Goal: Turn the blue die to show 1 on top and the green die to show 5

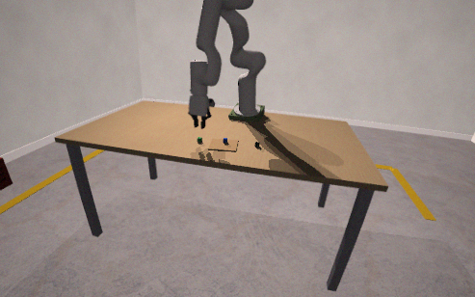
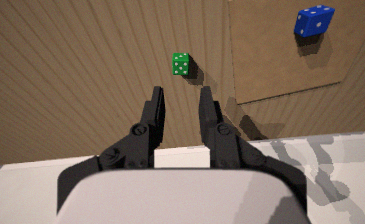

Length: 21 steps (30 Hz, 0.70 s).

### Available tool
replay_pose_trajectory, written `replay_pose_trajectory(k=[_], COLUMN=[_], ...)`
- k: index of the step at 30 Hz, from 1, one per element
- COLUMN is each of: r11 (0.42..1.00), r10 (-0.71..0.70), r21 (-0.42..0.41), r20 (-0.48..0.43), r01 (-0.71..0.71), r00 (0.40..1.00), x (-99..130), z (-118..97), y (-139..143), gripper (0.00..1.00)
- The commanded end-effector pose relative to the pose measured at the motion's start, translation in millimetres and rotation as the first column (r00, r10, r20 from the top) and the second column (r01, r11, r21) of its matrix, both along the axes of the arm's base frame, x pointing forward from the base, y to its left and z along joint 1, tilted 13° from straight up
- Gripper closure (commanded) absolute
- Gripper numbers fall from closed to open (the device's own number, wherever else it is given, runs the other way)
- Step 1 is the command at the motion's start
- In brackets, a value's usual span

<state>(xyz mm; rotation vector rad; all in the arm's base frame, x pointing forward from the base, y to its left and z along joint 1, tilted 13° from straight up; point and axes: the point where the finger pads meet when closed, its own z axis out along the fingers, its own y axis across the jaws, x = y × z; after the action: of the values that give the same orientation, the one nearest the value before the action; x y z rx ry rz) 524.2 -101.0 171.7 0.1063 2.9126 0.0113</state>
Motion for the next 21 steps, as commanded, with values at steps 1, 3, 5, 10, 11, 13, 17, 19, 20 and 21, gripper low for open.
replay_pose_trajectory(k=[1,3,5,10,11,13,17,19,20,21], r11=[1.0,1.0,1.0,1.0,1.0,1.0,1.0,1.0,1.0,1.0], r10=[0.0,0.0,0.0,0.001,0.001,0.001,0.001,0.001,0.001,0.001], r21=[0.0,0.001,0.001,0.001,0.001,0.001,0.001,0.001,0.001,0.001], r20=[0.002,0.002,0.002,0.002,0.002,0.002,0.002,0.002,0.002,0.002], r01=[0.0,0.0,0.0,-0.001,-0.001,-0.001,-0.001,-0.001,-0.001,-0.001], r00=[1.0,1.0,1.0,1.0,1.0,1.0,1.0,1.0,1.0,1.0], x=[1.0,1.2,1.2,2.3,2.6,3.3,4.7,5.5,5.9,5.9], z=[-0.6,-1.6,-1.6,-6.6,-8.0,-11.0,-17.6,-21.1,-22.9,-22.9], y=[-0.2,-0.2,-0.2,-0.3,-0.4,-0.5,-0.6,-0.7,-0.8,-0.8], gripper=[0.64,0.64,0.64,0.64,0.64,0.64,0.64,0.64,0.64,0.64])
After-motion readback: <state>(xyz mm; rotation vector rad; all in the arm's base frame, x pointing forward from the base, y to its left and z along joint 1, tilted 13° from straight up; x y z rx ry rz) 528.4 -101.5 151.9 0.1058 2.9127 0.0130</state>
